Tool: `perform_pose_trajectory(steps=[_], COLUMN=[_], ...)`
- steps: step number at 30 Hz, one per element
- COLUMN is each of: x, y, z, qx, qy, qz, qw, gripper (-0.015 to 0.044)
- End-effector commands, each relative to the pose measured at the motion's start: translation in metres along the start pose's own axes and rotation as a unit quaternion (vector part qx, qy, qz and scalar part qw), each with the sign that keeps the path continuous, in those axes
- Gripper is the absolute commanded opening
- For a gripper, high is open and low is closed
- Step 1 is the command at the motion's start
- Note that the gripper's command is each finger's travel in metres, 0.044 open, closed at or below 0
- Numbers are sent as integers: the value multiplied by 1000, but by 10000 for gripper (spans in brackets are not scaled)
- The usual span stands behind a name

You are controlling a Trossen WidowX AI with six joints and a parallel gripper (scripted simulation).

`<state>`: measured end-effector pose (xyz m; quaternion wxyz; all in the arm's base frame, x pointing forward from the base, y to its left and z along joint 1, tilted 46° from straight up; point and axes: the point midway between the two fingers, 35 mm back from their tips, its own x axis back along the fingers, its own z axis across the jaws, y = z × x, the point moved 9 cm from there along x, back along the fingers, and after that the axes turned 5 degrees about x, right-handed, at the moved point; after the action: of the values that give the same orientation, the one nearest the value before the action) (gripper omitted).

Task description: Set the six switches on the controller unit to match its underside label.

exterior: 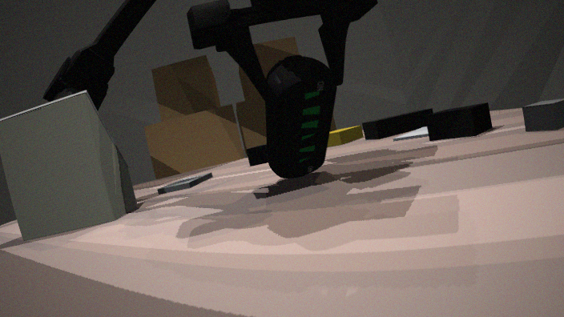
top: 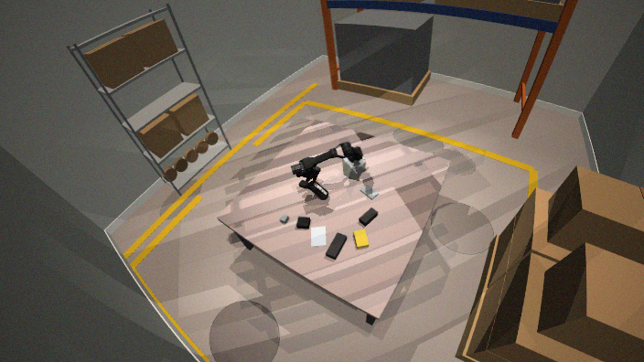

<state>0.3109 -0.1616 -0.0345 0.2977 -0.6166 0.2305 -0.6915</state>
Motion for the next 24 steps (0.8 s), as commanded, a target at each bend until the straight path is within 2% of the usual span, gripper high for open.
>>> perform_pose_trajectory(steps=[1,24], x=[-8,-23], y=[0,11], z=[0,-1], qx=[1,2], qy=[-7,-7], qz=[8,8], qw=[1000,1000], gripper=[338,338])
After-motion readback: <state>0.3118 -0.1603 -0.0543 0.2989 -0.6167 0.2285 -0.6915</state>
